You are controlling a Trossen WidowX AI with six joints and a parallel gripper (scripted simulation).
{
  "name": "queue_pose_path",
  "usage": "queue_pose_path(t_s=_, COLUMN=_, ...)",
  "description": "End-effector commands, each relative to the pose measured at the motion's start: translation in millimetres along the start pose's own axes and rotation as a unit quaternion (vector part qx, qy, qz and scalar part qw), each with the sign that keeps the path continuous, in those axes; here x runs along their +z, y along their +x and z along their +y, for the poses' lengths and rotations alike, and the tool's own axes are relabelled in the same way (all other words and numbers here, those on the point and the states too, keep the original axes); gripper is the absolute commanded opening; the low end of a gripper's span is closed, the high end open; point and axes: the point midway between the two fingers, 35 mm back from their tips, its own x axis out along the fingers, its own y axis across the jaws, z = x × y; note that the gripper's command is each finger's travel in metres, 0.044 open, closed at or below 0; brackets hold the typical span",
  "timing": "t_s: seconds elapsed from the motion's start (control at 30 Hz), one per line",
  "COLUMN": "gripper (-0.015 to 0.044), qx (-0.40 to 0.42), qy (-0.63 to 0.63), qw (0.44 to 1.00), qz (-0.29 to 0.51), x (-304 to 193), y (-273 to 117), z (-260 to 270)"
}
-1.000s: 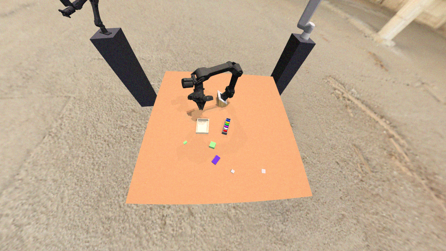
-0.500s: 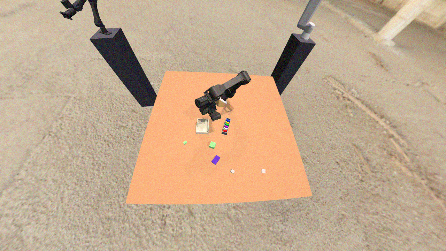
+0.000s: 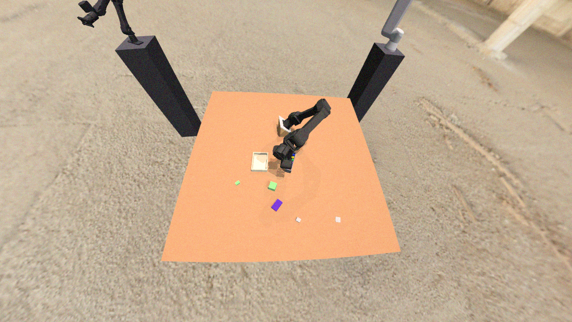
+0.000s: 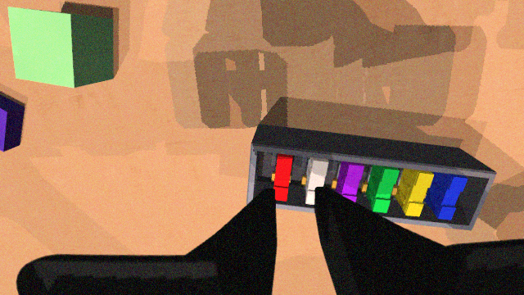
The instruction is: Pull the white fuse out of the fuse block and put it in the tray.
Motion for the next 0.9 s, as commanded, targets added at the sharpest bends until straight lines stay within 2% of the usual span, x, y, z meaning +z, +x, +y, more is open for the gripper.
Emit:
queue_pose_path(t_s=0.0, gripper=0.0074, qx=-0.034, qy=0.073, qw=0.997, qz=-0.023, x=-22.3, y=19.9, z=-11.2)
queue_pose_path(t_s=0.87, gripper=0.0074, qx=-0.033, qy=0.073, qw=0.997, qz=-0.023, x=-22.5, y=35.9, z=-13.0)
